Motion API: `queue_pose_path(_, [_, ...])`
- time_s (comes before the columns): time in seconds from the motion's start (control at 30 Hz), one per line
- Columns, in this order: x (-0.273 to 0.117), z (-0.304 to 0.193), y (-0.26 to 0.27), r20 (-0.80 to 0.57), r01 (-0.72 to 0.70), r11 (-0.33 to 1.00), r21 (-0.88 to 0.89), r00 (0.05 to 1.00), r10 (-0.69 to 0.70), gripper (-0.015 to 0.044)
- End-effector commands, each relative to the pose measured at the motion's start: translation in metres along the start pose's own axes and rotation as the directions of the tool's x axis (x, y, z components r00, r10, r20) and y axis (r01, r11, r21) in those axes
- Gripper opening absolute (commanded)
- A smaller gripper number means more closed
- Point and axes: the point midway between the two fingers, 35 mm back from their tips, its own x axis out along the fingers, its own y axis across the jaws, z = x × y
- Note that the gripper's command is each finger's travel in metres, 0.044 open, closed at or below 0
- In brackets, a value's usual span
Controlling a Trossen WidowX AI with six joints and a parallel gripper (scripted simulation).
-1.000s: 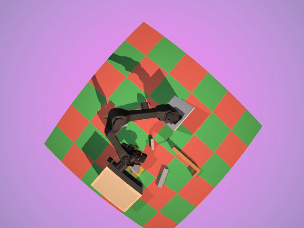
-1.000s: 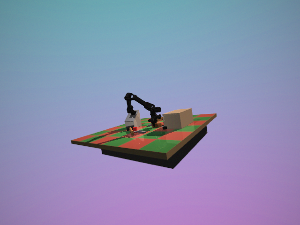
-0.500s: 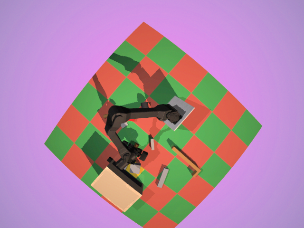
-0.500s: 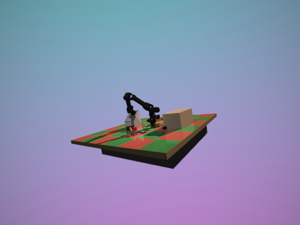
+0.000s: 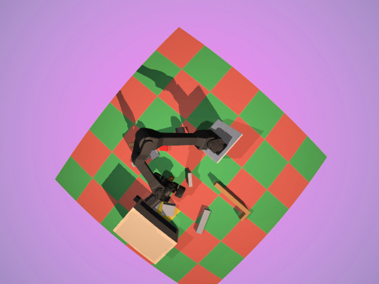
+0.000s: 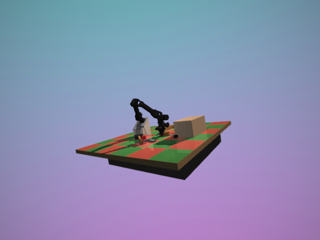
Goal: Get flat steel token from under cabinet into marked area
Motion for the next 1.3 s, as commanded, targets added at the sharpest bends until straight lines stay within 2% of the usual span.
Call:
queue_pose_path(0.0, [0.001, -0.008, 0.001, -0.005, -0.004, 1.000, -0.008, 1.000, 0.004, 0.0000])
queue_pose_path(1.27, [0.001, -0.050, -0.004, -0.007, -0.004, 1.000, -0.010, 1.000, 0.004, 0.0000])
